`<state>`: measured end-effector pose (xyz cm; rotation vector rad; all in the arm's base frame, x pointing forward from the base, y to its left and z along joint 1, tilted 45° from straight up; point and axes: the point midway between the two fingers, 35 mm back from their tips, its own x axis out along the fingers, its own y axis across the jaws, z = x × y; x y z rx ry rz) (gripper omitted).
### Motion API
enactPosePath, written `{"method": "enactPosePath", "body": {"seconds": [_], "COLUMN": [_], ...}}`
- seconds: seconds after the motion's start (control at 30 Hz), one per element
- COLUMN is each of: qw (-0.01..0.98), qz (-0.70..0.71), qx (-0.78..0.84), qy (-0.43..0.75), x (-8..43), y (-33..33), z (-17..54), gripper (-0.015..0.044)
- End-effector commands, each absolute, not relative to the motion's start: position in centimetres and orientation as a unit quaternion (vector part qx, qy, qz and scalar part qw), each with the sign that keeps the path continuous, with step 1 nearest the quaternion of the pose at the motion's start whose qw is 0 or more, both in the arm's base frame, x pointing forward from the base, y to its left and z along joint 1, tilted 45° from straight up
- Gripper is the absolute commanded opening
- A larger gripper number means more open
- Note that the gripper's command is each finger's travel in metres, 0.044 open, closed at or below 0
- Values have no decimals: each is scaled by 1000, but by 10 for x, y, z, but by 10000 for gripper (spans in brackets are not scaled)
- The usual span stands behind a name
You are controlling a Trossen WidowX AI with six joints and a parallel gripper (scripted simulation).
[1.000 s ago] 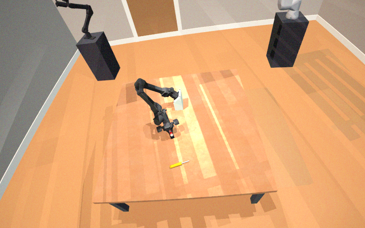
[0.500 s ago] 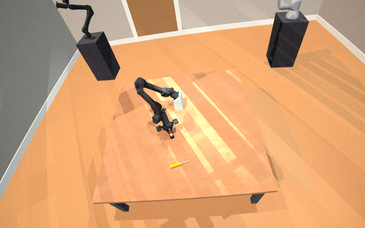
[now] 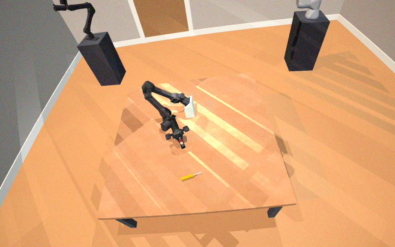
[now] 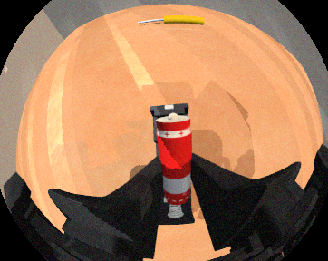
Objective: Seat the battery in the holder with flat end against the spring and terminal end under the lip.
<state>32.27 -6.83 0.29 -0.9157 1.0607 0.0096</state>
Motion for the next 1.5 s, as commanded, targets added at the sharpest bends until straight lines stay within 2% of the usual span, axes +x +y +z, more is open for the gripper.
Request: {"method": "enactPosePath", "body": {"seconds": [0.0,1.47], "qw": [763,726], "qz": [6,-21], "qx": [-422,-393], "qy": [490,564], "x": [316,319], "y": [-70,-71], "z": [2,-6], "gripper": [72,72]}}
